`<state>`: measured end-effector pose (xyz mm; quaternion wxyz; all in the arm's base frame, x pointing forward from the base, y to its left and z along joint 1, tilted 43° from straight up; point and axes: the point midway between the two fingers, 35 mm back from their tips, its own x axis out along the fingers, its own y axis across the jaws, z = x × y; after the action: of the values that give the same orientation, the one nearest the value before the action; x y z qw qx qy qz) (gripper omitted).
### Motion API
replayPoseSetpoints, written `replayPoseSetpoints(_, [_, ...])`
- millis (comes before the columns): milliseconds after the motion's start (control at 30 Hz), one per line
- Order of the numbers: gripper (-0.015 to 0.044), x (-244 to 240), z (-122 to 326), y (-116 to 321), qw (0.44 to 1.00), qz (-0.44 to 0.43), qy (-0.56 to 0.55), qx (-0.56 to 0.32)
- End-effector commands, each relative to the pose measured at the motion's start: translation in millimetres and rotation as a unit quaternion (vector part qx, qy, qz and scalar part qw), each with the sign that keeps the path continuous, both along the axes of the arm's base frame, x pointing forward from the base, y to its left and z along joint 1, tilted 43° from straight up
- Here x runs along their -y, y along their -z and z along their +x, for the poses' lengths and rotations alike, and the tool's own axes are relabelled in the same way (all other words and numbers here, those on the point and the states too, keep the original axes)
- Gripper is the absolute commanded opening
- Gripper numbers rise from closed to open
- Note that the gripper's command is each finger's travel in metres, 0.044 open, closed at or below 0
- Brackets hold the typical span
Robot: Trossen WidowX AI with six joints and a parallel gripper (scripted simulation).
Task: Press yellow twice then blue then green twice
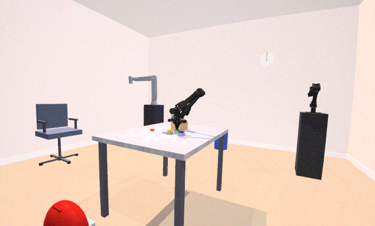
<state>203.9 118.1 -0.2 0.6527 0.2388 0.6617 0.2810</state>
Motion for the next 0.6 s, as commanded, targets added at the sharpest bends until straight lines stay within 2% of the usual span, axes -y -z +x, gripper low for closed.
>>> replayPoseSetpoints(0, [0.002, 15, 1, -16, 1.0, -0.001, 0.0, 0.001])
replayPoseSetpoints(133, [0.002, 20, 0, -21, 1.0, 0.0, 0.0, 0.0])
replayPoseSetpoints(233, [0.0099, 13, 11, -40, 1.0, -0.001, 0.0, 0.0])
replayPoseSetpoints(467, [0.0283, -27, 30, -143, 1.0, 0.001, 0.0, 0.002])
replayPoseSetpoints(567, [0.0361, -30, 29, -153, 1.0, 0.002, 0.0, 0.002])
